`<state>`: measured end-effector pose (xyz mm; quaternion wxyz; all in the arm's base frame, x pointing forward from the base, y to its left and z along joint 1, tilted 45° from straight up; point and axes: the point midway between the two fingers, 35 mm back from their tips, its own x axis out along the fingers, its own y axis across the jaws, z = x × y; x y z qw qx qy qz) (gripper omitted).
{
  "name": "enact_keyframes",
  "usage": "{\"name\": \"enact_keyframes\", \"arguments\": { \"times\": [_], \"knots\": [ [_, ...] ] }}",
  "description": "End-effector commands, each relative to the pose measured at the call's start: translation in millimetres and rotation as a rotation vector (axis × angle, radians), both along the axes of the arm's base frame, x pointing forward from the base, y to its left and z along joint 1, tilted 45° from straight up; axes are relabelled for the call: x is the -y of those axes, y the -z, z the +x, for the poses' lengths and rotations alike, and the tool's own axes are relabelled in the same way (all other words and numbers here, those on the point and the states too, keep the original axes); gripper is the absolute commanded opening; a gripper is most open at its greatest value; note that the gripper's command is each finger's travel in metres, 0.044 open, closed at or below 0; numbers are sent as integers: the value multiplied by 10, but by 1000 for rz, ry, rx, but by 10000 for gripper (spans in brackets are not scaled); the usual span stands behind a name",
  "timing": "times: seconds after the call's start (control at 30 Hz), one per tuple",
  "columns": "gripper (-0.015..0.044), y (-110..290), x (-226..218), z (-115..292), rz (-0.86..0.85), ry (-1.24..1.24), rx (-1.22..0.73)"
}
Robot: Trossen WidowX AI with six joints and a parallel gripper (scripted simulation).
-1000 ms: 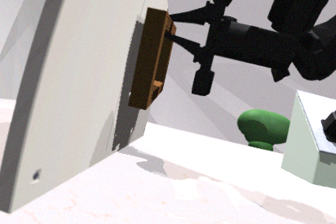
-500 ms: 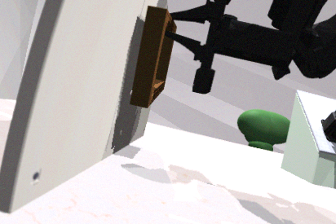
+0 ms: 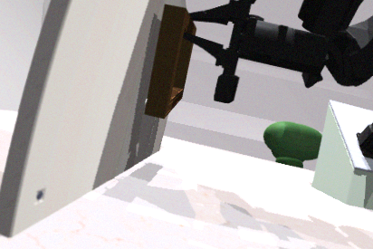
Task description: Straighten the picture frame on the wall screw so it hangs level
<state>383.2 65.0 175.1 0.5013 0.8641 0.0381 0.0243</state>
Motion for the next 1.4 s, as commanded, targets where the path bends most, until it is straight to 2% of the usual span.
{"name": "enact_keyframes", "arguments": {
  "times": [0.0,1.37],
  "knots": [
    [0,-6,2,1,5,1,4],
    [0,30,66,7,4,1,4]
  ]
}}
